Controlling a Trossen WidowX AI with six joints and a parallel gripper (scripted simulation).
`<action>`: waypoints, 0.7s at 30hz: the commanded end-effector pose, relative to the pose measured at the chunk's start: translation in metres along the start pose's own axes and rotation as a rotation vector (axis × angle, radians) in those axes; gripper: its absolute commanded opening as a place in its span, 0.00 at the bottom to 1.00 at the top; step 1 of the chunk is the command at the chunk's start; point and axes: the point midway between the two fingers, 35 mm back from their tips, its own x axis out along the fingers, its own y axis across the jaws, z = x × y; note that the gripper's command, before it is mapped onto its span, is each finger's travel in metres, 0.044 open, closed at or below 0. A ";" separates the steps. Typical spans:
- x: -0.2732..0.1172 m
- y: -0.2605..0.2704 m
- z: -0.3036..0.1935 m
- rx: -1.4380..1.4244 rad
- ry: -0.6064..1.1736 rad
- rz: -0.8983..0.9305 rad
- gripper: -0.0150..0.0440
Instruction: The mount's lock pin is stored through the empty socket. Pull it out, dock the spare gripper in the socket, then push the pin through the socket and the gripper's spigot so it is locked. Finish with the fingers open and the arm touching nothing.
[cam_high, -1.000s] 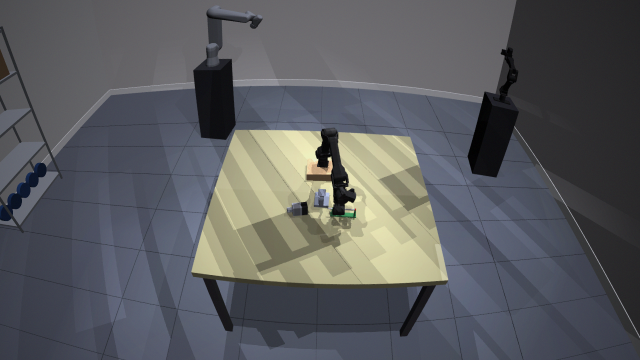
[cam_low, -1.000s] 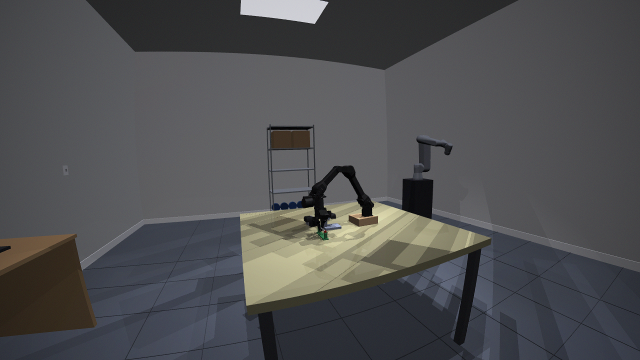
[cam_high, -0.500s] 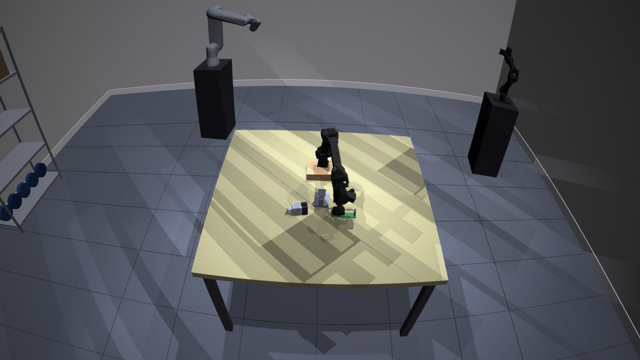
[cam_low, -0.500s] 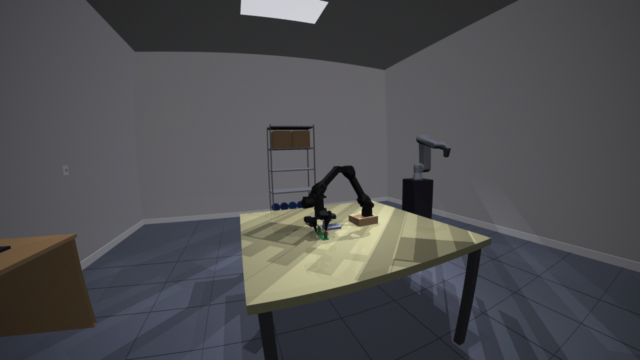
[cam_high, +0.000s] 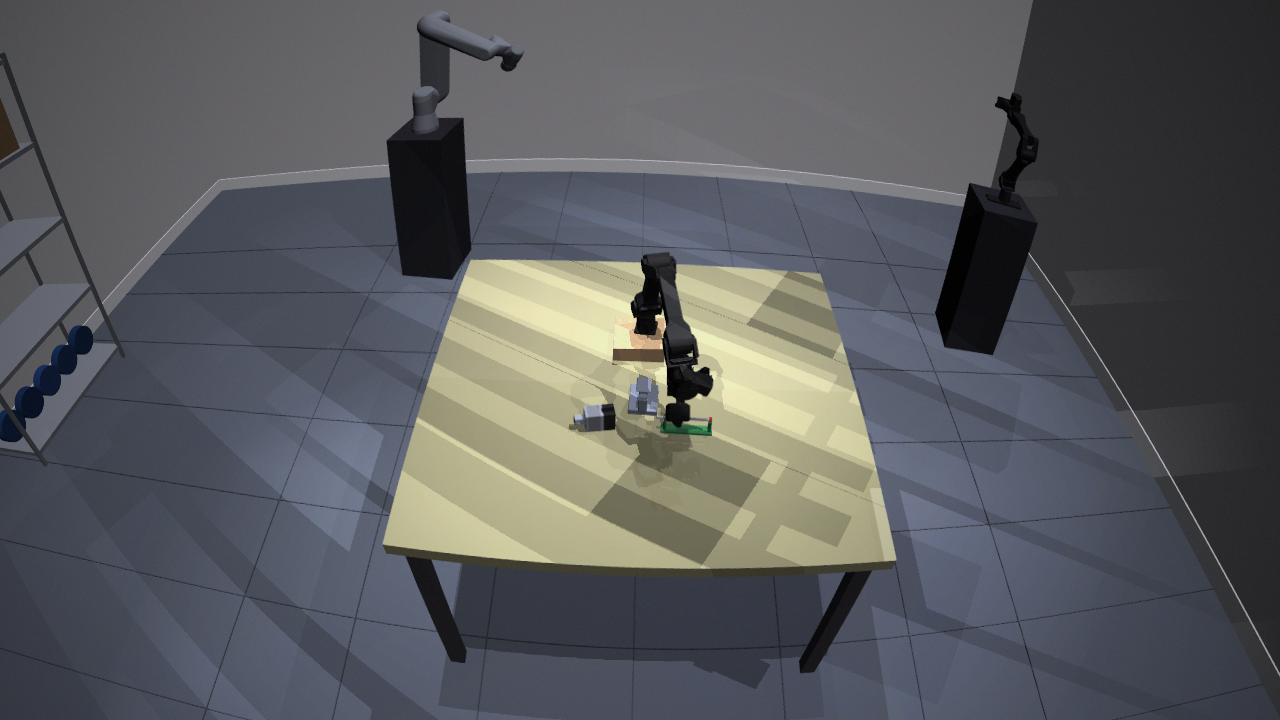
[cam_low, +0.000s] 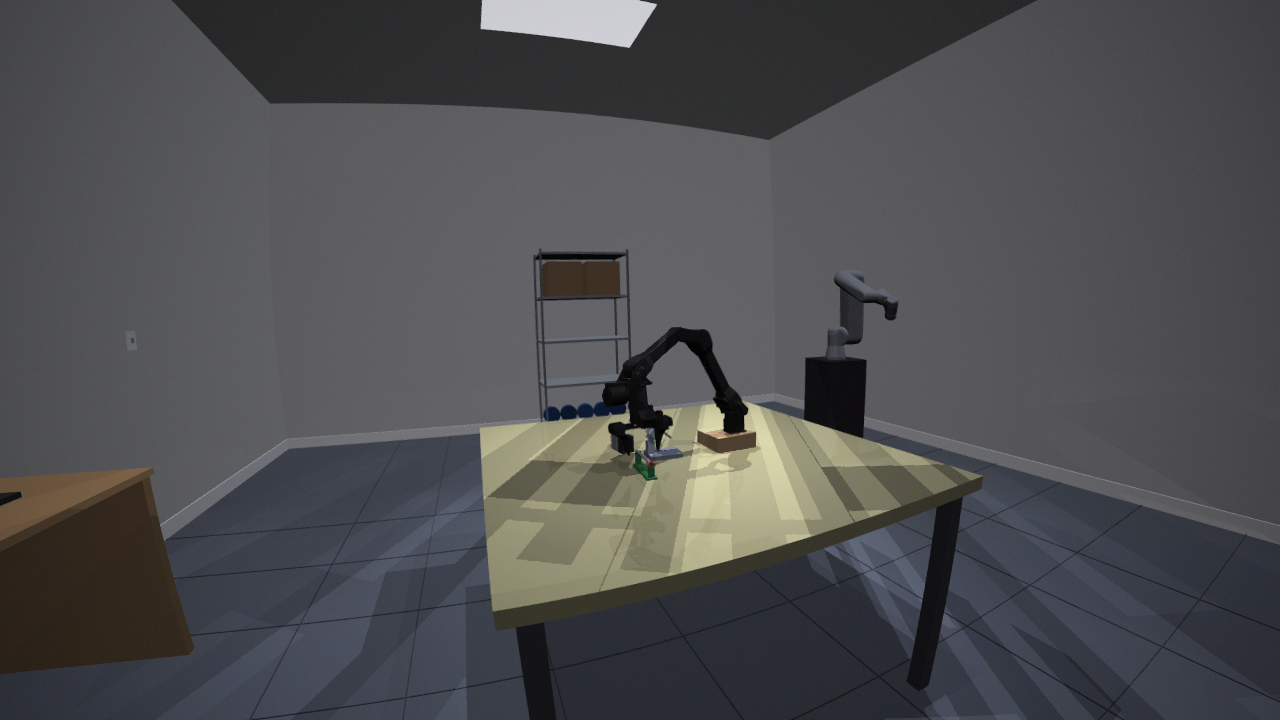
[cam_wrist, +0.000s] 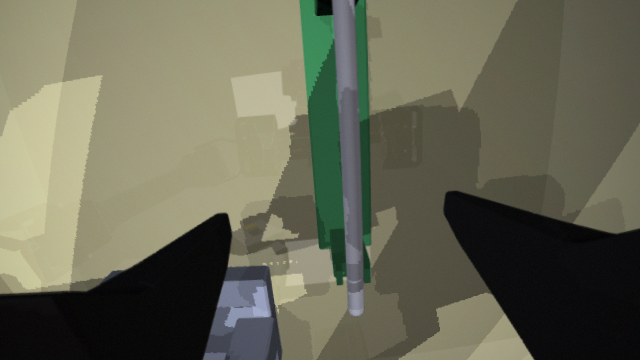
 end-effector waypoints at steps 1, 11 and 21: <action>-0.011 0.000 0.001 0.000 0.000 -0.001 1.00; -0.035 0.003 0.002 -0.001 0.003 0.013 1.00; -0.061 0.005 0.004 -0.002 0.006 0.024 1.00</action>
